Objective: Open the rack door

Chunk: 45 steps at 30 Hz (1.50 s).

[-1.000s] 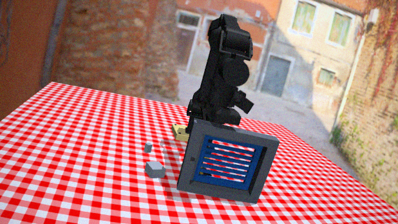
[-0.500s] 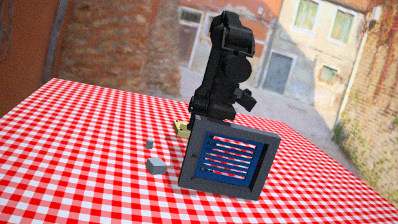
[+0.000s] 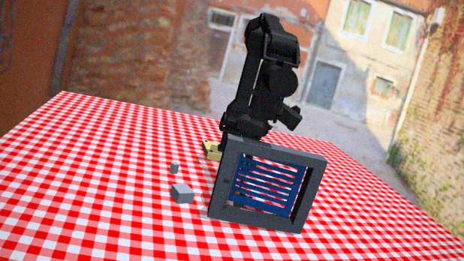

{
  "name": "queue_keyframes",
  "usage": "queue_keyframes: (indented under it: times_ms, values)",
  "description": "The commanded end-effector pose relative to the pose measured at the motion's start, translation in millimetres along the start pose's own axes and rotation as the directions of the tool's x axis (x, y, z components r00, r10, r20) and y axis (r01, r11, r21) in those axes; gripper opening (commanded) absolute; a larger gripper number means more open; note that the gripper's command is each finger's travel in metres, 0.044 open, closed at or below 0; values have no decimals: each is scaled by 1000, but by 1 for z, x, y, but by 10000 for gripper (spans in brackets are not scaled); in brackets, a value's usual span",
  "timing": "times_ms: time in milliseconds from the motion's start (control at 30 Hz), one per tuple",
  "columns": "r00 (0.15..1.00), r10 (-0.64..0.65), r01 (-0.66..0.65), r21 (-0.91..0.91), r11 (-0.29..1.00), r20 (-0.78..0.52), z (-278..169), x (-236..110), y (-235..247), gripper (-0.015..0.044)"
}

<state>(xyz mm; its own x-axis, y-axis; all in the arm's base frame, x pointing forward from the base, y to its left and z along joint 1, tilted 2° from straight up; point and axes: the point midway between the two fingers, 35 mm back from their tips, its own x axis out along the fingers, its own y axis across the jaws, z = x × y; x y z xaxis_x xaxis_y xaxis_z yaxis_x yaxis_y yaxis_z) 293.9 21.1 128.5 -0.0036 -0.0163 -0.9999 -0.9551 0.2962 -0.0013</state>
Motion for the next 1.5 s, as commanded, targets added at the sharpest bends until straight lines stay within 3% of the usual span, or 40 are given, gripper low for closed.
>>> queue_keyframes:
  times_ms: [0, 700, 1467]
  values:
    - [1000, -7, 6, 76, 997, 9, 2, 0, 3, 18]
    - [1000, -3, -1, 398, 917, 10, 19, 1, 39, 18]
    - [1000, 0, -9, 678, 735, 14, 50, 0, 71, 18]
